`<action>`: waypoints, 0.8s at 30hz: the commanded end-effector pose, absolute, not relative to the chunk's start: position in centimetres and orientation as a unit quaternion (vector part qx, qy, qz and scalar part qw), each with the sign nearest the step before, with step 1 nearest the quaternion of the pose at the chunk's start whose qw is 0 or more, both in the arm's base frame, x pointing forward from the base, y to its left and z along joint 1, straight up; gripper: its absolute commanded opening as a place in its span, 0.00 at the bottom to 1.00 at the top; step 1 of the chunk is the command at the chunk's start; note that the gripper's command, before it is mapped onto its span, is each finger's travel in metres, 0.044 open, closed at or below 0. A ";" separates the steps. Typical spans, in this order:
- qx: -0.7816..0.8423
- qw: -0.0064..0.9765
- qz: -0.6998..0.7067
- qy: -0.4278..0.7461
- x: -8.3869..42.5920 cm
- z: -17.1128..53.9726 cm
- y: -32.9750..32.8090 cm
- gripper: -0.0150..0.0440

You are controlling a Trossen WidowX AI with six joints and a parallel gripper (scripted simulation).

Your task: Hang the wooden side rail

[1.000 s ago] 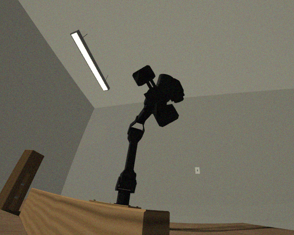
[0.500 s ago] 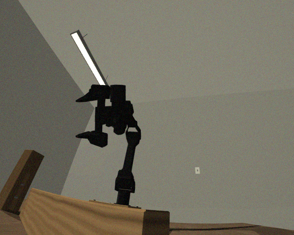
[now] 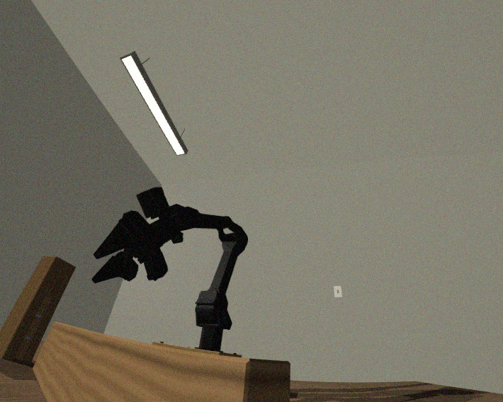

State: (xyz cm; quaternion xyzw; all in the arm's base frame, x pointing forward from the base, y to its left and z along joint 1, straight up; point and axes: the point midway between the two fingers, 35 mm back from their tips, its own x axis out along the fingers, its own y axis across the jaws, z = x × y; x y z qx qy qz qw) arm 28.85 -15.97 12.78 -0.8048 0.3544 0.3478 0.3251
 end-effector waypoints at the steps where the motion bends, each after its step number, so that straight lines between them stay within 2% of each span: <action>1: -0.821 0.222 0.418 0.318 23.1 9.6 -18.3 1.00; 24: -0.822 0.216 0.423 0.315 22.7 9.4 -18.4 1.00</action>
